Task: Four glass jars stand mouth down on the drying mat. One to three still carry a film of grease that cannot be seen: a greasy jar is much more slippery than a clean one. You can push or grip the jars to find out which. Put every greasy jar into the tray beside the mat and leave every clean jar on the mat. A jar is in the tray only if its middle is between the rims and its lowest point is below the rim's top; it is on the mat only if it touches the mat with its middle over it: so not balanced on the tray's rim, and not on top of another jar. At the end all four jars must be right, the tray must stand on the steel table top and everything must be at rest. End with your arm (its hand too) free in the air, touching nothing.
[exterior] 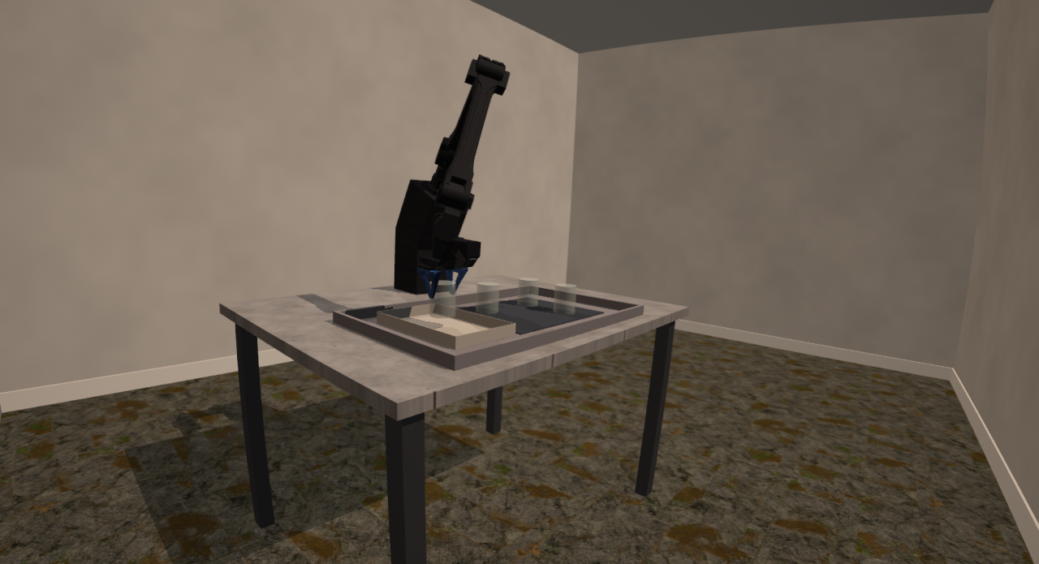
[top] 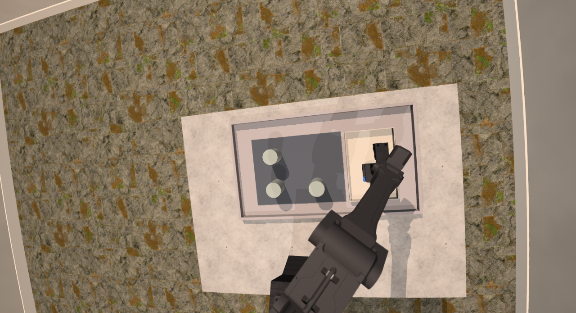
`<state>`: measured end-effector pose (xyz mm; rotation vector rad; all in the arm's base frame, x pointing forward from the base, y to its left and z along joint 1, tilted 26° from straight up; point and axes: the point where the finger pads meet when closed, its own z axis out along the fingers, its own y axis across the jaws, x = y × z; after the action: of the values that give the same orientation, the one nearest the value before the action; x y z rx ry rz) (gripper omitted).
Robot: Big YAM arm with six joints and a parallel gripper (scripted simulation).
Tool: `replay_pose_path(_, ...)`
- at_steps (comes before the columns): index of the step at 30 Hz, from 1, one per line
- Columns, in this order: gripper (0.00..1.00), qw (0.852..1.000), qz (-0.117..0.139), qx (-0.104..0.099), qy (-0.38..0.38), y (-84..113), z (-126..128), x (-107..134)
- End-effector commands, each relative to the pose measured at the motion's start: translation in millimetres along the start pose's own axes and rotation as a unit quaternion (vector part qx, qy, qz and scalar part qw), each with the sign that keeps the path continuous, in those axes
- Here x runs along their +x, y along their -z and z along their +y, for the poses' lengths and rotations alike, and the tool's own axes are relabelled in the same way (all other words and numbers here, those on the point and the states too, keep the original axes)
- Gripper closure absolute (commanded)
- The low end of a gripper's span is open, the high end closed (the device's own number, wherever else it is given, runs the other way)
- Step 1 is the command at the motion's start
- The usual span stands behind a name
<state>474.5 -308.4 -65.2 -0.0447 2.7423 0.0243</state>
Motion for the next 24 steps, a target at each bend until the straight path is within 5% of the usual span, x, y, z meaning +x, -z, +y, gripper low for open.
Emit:
replay_pose_path(1, 1.00, 1.000, -0.025, 0.019, 0.004, 14.3, -13.3, -25.1)
replay_pose_path(24, 1.00, 1.000, -0.025, 0.019, 0.004, -0.6, -13.3, -31.5)
